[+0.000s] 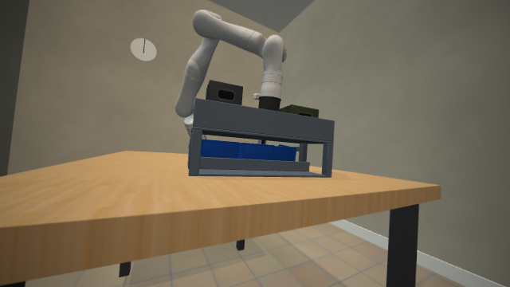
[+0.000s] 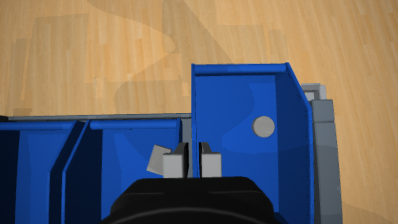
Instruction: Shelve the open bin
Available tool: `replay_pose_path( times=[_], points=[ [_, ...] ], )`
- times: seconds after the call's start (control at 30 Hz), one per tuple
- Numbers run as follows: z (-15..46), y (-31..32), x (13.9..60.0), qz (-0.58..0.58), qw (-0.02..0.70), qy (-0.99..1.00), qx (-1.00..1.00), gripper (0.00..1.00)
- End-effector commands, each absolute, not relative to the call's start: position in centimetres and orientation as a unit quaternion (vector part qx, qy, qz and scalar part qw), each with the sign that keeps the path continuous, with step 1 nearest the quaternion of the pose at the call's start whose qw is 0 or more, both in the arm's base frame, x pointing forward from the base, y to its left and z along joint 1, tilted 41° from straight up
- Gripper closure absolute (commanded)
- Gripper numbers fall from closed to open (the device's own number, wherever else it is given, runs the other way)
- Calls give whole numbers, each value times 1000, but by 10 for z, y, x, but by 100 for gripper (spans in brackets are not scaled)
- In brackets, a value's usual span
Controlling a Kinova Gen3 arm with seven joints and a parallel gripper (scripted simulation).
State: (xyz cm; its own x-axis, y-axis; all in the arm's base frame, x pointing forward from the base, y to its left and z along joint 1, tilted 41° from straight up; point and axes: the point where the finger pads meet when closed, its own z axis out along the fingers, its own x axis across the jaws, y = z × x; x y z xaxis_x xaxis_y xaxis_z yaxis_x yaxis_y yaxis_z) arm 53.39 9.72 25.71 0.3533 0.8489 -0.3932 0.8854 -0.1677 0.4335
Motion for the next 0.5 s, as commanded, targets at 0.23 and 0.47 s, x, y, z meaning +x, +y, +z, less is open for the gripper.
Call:
replay_pose_path(
  times=[0.23, 0.47],
  points=[
    [267, 105, 530, -27, 306, 569, 763, 68],
    [276, 112, 525, -27, 306, 569, 763, 68]
  ],
)
